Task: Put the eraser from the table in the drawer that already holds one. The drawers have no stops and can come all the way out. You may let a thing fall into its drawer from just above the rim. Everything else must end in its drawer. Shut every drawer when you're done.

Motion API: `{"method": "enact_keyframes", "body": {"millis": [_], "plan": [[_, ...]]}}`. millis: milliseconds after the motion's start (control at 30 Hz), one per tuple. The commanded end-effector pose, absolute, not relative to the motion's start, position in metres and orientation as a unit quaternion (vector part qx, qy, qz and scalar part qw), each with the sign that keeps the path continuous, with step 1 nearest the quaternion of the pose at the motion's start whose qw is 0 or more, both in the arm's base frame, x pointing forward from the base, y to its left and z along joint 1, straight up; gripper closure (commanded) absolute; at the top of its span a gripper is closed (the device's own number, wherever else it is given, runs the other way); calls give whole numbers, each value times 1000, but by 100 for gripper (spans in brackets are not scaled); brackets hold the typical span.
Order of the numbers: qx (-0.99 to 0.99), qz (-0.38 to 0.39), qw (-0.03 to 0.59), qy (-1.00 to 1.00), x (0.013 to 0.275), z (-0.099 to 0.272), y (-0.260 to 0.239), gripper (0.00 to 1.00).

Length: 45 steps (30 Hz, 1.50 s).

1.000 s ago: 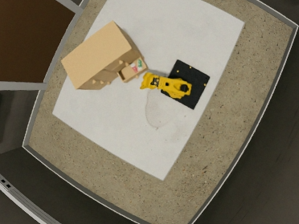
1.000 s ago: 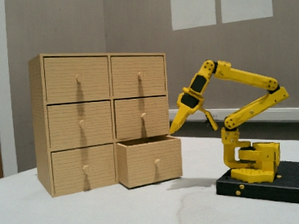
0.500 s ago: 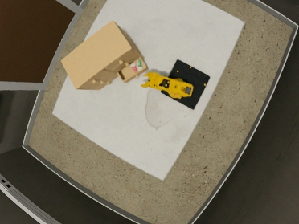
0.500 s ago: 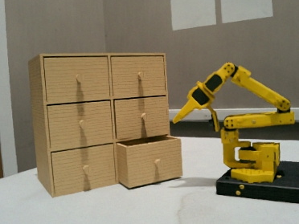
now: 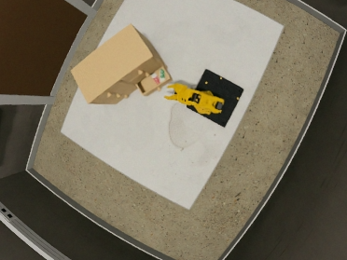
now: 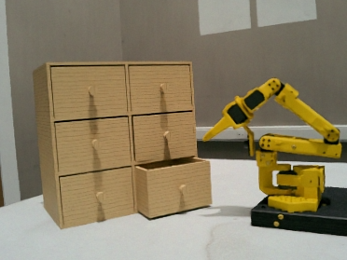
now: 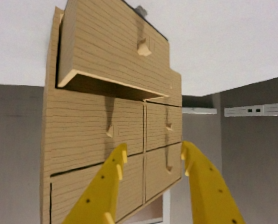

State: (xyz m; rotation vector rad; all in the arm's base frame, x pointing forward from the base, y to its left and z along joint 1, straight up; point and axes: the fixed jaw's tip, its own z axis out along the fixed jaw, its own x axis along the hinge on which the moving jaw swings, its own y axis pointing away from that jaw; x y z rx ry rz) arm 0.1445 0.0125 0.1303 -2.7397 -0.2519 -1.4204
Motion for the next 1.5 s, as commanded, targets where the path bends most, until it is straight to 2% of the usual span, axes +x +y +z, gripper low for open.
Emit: {"method": "enact_keyframes", "body": {"millis": [0,133,367,600,1467], "plan": [[-890,-449,18,-82,144,125,11,78],[-892,-445,18,-82,147,121,12,79],[-905,-416,19,-83,165,88,15,79],[-918,-388,20,-84,170,51,16,79],[-918,-388,20,-84,170,51,16,79]]}}
